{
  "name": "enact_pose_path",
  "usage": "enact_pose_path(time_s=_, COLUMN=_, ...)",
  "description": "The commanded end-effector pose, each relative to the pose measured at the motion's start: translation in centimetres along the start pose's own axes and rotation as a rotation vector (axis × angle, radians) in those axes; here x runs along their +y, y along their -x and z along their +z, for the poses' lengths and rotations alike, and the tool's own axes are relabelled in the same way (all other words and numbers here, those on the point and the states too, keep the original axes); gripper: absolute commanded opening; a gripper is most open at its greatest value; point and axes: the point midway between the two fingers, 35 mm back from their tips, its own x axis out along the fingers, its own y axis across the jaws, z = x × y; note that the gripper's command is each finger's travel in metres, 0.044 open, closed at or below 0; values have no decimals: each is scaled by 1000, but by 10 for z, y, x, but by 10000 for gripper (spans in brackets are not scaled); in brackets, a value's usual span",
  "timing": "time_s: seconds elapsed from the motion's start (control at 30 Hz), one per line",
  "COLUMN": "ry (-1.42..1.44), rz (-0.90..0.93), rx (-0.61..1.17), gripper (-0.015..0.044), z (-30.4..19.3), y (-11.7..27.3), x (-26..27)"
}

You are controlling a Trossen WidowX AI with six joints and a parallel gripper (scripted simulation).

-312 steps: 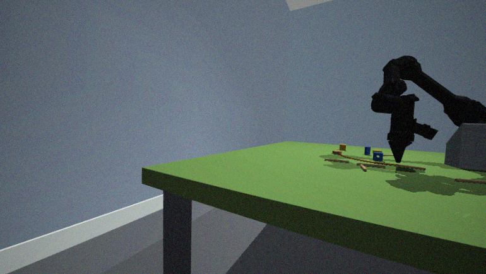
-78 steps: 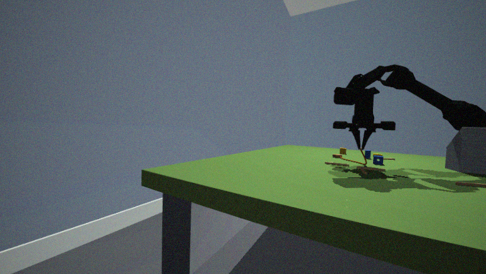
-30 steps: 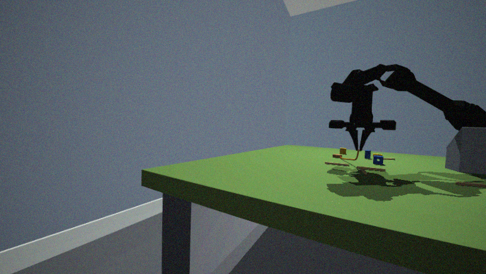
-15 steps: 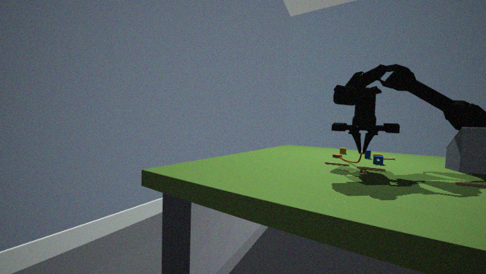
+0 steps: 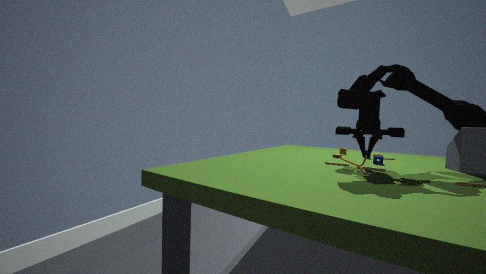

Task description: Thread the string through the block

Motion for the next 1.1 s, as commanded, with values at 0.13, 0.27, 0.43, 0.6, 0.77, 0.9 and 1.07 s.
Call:
enact_pose_path(time_s=0.13, ry=4, rz=1, rx=2, gripper=0, z=5, y=-6, x=-7)
enact_pose_path(time_s=0.27, ry=4, rz=1, rx=1, gripper=0, z=7, y=-9, x=-10)
enact_pose_path(time_s=0.43, ry=4, rz=1, rx=0, gripper=0, z=9, y=-13, x=-14)
enact_pose_path(time_s=0.6, ry=3, rz=1, rx=-2, gripper=0, z=12, y=-17, x=-19)
enact_pose_path(time_s=0.77, ry=3, rz=0, rx=-3, gripper=0, z=15, y=-21, x=-23)
enact_pose_path(time_s=0.9, ry=5, rz=0, rx=-1, gripper=0, z=16, y=-22, x=-24)
enact_pose_path(time_s=1.07, ry=5, rz=0, rx=-1, gripper=0, z=20, y=-22, x=-24)
